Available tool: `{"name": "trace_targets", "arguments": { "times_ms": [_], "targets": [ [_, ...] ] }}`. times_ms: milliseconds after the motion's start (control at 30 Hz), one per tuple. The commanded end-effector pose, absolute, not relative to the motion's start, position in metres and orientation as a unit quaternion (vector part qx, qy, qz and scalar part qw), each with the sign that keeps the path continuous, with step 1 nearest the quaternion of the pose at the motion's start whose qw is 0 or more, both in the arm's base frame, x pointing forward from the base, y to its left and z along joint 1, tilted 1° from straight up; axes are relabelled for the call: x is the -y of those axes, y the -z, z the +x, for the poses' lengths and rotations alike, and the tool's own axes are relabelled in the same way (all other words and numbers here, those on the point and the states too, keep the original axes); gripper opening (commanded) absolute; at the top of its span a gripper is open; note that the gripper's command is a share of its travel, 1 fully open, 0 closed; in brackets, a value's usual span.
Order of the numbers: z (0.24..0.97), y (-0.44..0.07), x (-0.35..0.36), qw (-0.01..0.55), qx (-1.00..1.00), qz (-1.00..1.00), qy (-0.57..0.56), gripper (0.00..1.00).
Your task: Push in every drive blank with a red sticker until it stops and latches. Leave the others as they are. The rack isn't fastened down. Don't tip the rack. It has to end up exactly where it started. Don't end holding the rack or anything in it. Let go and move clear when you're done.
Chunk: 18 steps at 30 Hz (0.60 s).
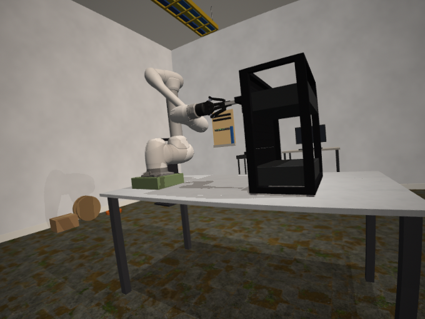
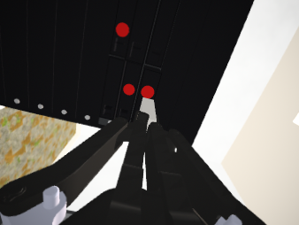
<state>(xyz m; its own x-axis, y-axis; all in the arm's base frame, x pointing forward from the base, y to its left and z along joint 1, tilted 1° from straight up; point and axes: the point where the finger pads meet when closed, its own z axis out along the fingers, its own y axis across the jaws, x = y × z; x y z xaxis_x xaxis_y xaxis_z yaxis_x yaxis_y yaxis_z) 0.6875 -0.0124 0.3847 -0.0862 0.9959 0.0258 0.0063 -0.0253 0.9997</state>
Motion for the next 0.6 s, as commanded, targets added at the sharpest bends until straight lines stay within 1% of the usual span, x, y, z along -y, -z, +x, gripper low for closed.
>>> {"name": "trace_targets", "arguments": {
  "times_ms": [0,567],
  "targets": [
    [0.69,-0.3837,0.0135,0.471,-0.516,0.487,-0.524,0.0],
    [0.694,-0.3818,0.0156,0.471,-0.516,0.487,-0.524,0.0]
  ]
}}
